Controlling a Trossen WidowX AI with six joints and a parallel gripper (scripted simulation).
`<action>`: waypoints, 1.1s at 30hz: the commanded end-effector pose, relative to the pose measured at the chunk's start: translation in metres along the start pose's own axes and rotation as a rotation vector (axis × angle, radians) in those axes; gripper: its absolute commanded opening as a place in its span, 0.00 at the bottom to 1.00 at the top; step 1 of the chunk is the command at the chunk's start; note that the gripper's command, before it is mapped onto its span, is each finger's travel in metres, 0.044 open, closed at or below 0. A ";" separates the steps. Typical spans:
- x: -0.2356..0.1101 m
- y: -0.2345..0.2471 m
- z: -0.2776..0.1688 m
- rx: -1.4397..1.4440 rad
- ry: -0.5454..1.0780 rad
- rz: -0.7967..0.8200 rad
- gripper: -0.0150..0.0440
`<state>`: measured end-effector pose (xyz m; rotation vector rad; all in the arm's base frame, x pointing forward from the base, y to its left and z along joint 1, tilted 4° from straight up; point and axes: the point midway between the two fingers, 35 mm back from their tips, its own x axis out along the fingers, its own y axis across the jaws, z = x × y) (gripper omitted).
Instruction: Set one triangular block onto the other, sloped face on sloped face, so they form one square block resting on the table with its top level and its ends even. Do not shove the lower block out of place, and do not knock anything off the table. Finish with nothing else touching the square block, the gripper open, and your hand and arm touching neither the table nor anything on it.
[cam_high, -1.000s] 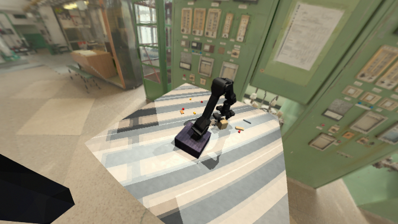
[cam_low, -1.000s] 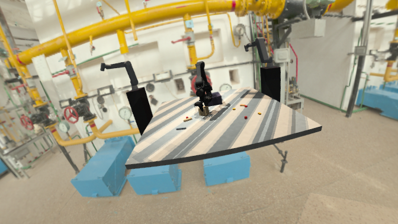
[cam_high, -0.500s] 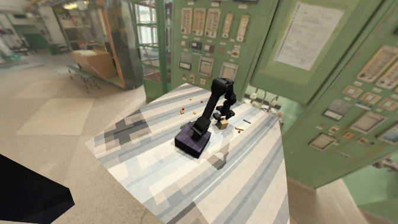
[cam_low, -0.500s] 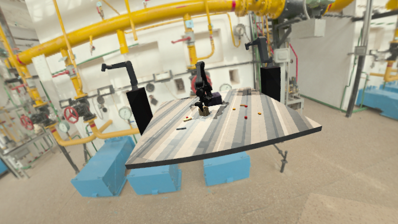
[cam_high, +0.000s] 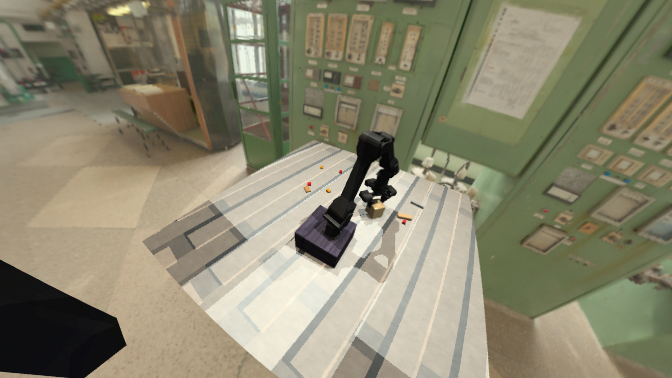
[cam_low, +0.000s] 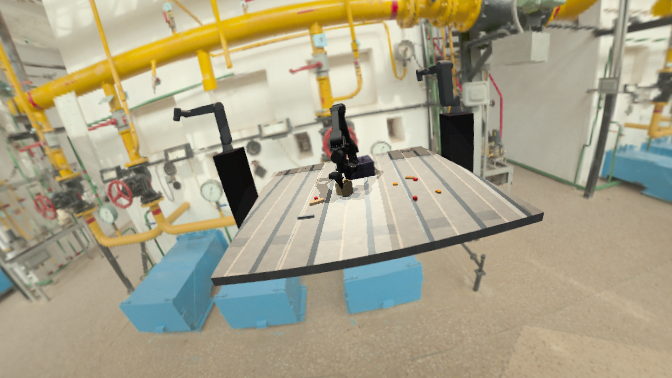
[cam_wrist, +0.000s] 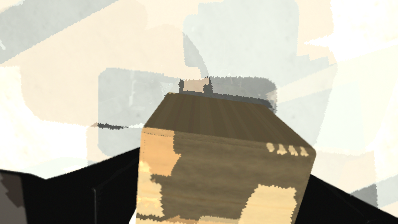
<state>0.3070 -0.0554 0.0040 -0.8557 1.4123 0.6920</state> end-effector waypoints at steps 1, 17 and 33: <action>0.000 -0.001 -0.001 -0.003 0.008 0.000 0.25; 0.000 0.000 0.000 0.000 0.000 0.001 0.97; -0.100 -0.002 0.001 0.000 0.000 0.001 1.00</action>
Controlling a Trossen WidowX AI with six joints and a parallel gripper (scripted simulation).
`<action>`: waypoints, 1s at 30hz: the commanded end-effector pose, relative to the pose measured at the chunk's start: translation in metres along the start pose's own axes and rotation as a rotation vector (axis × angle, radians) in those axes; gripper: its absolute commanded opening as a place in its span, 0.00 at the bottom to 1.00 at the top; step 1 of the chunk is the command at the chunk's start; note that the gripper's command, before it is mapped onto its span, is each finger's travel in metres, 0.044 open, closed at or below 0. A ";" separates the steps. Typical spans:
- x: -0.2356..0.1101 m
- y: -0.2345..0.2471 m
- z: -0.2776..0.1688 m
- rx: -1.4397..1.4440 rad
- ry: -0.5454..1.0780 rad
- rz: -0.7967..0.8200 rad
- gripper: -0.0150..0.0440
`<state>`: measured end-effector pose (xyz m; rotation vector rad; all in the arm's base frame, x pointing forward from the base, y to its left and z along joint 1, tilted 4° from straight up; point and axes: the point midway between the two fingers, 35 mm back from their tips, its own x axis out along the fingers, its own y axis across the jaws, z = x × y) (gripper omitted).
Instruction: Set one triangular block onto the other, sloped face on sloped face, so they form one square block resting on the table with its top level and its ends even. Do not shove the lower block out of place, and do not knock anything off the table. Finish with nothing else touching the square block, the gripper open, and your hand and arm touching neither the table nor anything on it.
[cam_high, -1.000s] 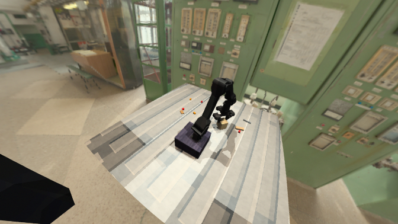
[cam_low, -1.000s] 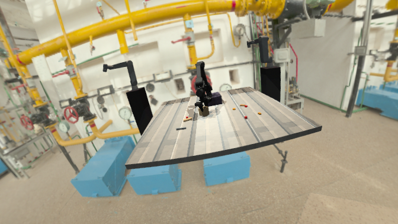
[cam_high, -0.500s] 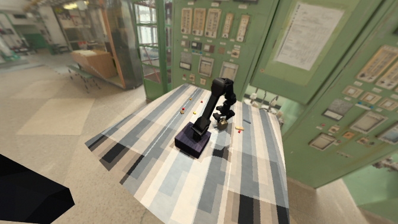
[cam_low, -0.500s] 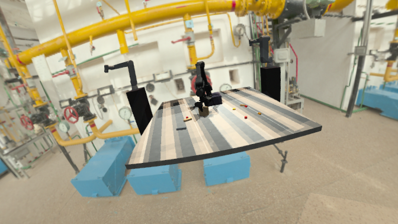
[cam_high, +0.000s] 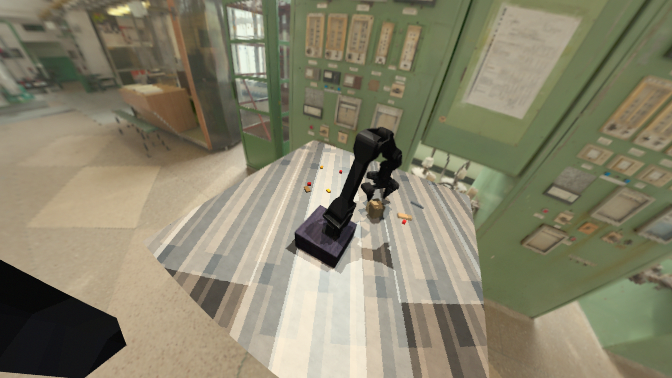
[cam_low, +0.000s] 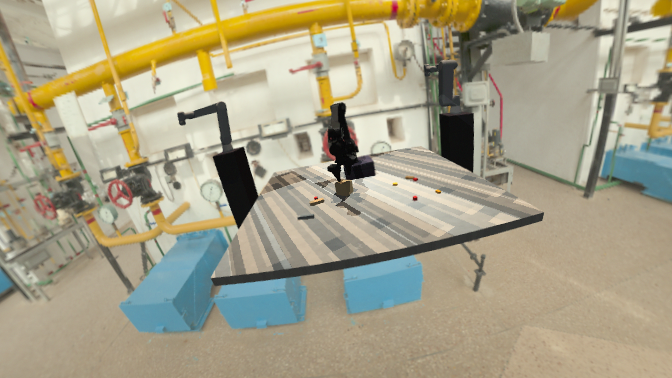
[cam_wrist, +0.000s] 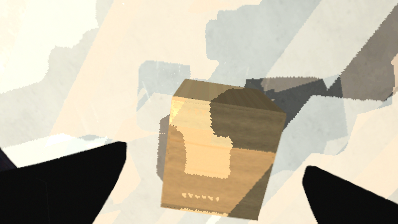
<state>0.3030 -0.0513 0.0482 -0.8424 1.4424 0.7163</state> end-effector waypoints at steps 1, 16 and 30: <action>-0.063 0.000 0.000 0.004 -0.015 -0.033 1.00; -0.061 -0.002 0.001 0.001 -0.021 -0.043 1.00; -0.061 -0.002 0.001 0.001 -0.021 -0.043 1.00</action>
